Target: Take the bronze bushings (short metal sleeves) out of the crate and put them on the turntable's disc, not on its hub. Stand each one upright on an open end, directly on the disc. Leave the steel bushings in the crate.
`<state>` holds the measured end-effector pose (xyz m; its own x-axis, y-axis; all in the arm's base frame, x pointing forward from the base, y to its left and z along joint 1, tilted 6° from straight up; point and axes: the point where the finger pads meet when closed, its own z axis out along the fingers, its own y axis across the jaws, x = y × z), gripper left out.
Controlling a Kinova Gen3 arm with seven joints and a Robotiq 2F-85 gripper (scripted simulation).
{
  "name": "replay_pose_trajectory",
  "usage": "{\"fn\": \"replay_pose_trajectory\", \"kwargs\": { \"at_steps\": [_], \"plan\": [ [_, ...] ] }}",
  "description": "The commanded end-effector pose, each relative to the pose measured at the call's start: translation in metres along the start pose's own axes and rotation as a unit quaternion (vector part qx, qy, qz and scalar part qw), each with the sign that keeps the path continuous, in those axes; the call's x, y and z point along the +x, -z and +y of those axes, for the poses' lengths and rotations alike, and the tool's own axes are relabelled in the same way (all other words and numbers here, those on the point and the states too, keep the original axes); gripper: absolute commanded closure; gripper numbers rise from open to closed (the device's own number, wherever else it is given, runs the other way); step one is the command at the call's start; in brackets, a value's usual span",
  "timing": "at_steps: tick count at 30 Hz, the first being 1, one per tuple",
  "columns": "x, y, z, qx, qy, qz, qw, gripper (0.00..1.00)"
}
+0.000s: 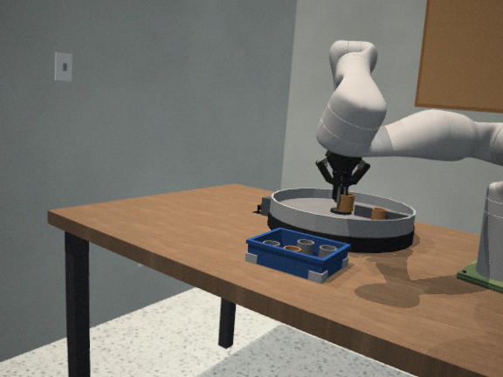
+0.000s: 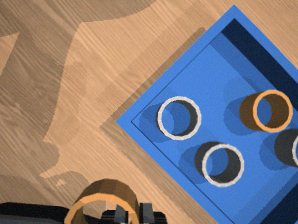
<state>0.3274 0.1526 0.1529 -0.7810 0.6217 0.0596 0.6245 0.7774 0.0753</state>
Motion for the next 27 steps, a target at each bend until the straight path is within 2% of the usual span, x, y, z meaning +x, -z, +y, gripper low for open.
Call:
{"fn": "replay_pose_trajectory", "kwargs": {
  "at_steps": [1, 3, 5, 20, 22, 27],
  "plan": [
    [-0.022, 0.002, -0.017, -0.004, -0.008, 0.000, 1.000, 1.00],
    [-0.031, 0.002, -0.026, -0.004, -0.008, 0.000, 1.000, 1.00],
    [-0.031, 0.002, -0.026, -0.004, -0.008, 0.000, 1.000, 1.00],
    [-0.112, 0.003, -0.095, -0.004, -0.007, -0.001, 1.000, 1.00],
    [-0.112, 0.003, -0.095, -0.004, -0.007, -0.001, 1.000, 1.00],
    [-0.135, 0.003, -0.116, -0.004, -0.007, -0.001, 1.000, 1.00]
  ]
}}
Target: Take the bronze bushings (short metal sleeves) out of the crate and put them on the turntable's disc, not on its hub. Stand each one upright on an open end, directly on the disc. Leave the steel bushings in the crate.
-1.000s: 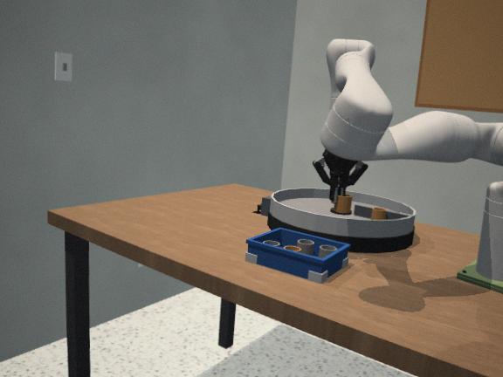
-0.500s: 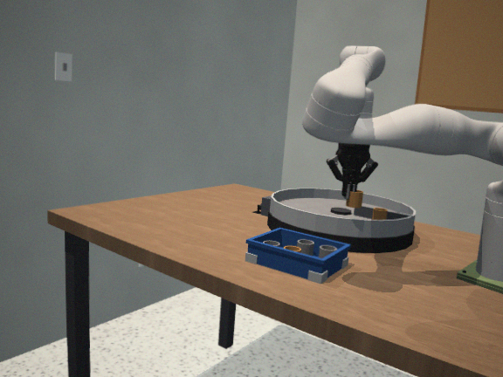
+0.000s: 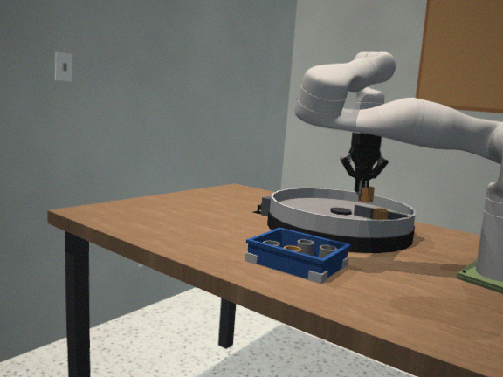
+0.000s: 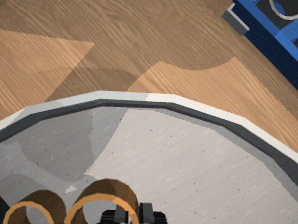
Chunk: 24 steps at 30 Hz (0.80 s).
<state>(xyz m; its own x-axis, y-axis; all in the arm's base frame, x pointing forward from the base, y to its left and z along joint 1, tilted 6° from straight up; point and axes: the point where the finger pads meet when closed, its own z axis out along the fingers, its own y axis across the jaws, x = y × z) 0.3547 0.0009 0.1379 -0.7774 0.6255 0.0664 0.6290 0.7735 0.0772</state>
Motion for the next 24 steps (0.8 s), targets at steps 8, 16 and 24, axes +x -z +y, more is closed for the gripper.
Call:
{"fn": "replay_pose_trajectory", "kwargs": {
  "at_steps": [8, 16, 24],
  "plan": [
    [-0.052, 0.003, -0.043, -0.003, -0.004, -0.004, 1.000, 1.00],
    [-0.072, 0.003, -0.061, -0.003, -0.003, -0.004, 1.000, 1.00],
    [-0.093, 0.003, -0.079, -0.003, -0.002, -0.004, 1.000, 1.00]
  ]
}}
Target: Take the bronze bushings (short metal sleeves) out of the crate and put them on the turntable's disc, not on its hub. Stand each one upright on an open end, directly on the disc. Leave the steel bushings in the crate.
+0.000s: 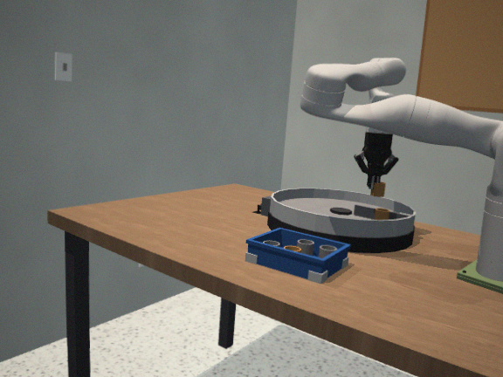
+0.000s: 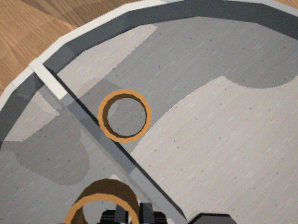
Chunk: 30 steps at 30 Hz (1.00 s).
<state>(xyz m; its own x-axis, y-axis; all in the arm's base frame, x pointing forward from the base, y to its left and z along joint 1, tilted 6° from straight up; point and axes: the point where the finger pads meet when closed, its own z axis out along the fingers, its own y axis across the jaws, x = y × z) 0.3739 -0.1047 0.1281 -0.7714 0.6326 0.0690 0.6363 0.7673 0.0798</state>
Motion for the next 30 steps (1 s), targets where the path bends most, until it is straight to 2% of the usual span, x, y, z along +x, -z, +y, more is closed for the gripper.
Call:
{"fn": "replay_pose_trajectory", "kwargs": {
  "at_steps": [1, 15, 30],
  "plan": [
    [-0.013, 0.002, -0.010, -0.001, 0.003, -0.005, 1.000, 1.00],
    [-0.028, 0.002, -0.022, -0.001, 0.004, -0.005, 1.000, 1.00],
    [-0.030, 0.002, -0.024, -0.001, 0.003, -0.005, 1.000, 1.00]
  ]
}}
